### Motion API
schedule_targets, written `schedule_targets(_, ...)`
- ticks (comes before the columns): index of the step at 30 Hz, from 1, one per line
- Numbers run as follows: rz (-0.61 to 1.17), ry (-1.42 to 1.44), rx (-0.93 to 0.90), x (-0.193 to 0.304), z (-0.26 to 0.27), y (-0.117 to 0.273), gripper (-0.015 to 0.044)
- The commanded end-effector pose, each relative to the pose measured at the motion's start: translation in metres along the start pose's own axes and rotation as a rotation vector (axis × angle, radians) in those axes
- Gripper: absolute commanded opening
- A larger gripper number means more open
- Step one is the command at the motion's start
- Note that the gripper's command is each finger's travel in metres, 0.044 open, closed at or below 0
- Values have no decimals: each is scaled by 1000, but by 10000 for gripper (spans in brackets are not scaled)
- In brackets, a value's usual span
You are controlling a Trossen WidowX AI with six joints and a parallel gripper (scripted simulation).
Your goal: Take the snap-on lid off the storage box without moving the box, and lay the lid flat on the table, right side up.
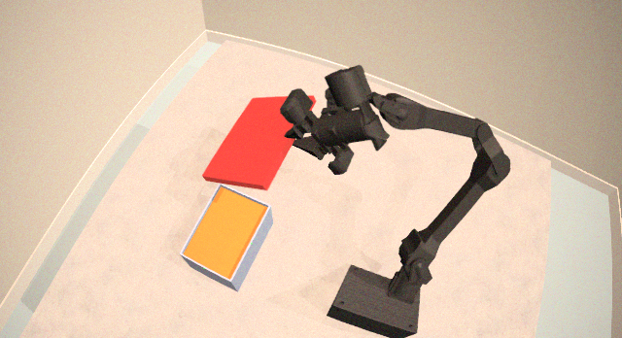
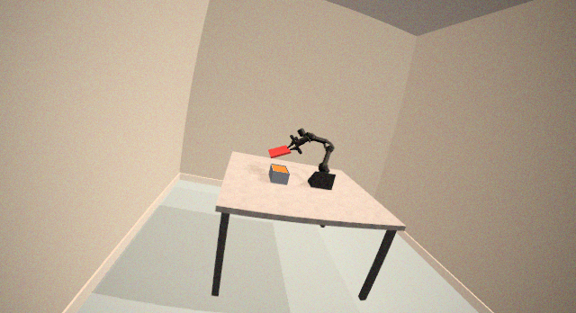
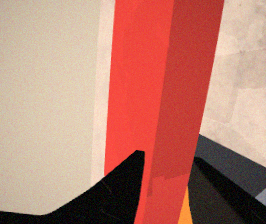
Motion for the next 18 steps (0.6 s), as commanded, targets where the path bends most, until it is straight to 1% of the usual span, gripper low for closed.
schedule_targets(1,1,-6,-18,-11,2,4,0)
schedule_targets(18,-1,-5,-19,-45,-3,6,0)
Point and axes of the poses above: the point midway between the two fingers, 35 mm back from their tips, its own y axis back along the fingers, its own z axis across the jaws, x = y × z, the point moved 4 cm from there along y, back along the fingers, and after that the axes turned 6 degrees about y, right-handed, at the moved point
